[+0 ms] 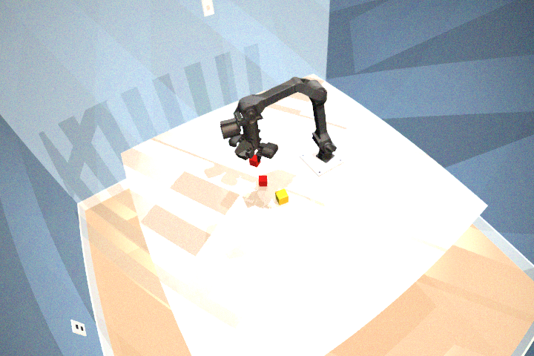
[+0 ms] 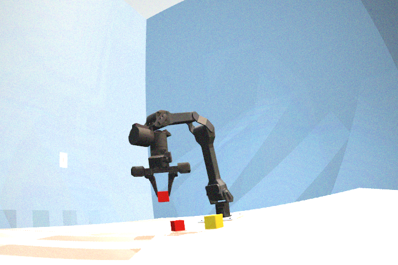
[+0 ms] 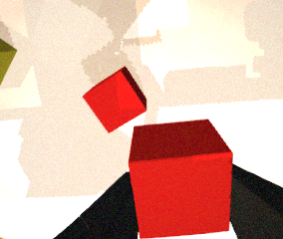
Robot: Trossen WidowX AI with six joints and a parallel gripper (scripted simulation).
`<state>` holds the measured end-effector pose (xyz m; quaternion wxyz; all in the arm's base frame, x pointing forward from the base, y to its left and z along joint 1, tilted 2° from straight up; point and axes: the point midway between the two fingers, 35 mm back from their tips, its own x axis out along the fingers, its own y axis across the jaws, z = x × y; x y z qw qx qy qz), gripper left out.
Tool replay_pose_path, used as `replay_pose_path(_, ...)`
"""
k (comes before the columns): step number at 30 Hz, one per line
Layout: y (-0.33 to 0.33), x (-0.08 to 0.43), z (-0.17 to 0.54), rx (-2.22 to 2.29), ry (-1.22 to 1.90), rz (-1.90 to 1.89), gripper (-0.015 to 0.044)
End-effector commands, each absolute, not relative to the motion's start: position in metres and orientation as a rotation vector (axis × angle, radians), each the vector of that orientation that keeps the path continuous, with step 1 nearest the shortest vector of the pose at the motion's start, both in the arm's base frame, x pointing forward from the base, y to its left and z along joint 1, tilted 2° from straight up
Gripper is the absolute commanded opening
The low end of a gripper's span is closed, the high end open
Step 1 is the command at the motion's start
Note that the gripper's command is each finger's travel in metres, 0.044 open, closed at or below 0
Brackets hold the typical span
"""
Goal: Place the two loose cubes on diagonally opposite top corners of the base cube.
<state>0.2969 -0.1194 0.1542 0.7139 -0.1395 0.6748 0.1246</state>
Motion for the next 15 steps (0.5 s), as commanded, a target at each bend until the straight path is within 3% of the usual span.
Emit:
replay_pose_path(1, -0.109, 0.300, 0.152, -0.224, 1.505, 0.195, 0.0105)
replay_pose_path(15, -0.075, 0.307, 0.145, 0.082, 1.510, -0.088, 0.0105)
